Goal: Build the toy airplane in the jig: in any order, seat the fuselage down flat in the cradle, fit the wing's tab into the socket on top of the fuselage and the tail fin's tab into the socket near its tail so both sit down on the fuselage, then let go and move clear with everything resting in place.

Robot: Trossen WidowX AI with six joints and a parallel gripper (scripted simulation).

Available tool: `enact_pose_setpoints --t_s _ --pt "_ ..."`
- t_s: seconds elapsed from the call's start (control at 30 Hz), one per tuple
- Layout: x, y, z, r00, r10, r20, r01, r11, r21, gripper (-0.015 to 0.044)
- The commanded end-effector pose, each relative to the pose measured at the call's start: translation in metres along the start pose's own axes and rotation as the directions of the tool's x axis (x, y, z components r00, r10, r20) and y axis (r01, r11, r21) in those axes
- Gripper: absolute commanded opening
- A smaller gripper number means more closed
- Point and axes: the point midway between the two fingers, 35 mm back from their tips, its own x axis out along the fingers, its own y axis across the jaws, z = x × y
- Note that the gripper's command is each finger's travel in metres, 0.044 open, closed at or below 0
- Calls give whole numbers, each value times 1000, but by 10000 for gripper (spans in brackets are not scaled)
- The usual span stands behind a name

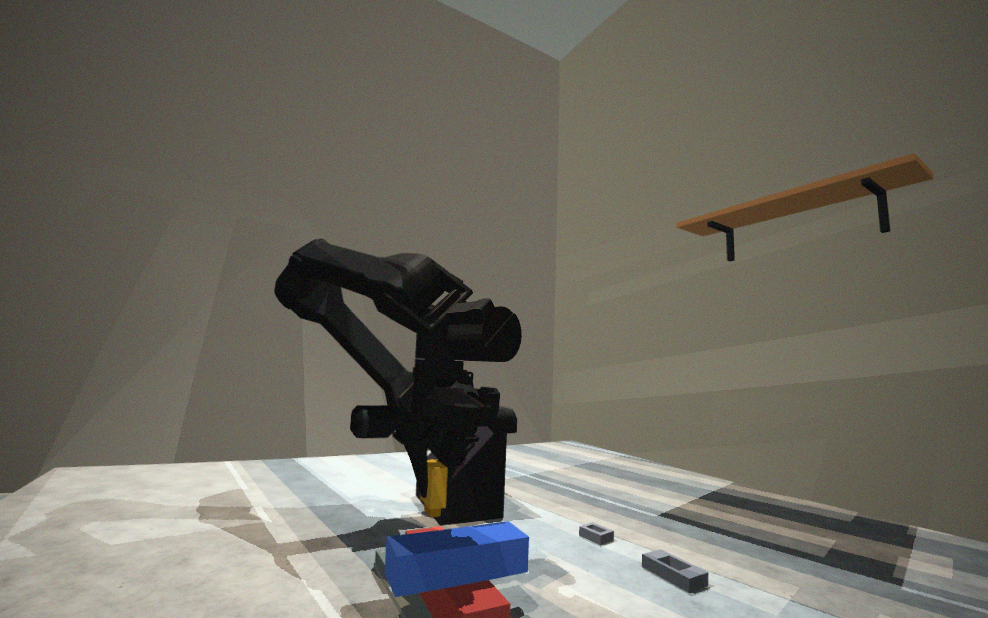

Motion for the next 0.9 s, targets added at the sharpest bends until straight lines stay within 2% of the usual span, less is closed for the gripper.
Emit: enact_pose_setpoints --t_s 0.0,0.67,0.8,0.87 --pt "6 0 -1 1000 -3 0 3 1000 -6 67" --pt "30 -1 -1 1000 -3 -2 3 1000 0 78" --pt "30 -1 -1 1000 -3 -2 3 1000 0 52" --pt "30 -1 -1 1000 -3 -2 3 1000 0 0"
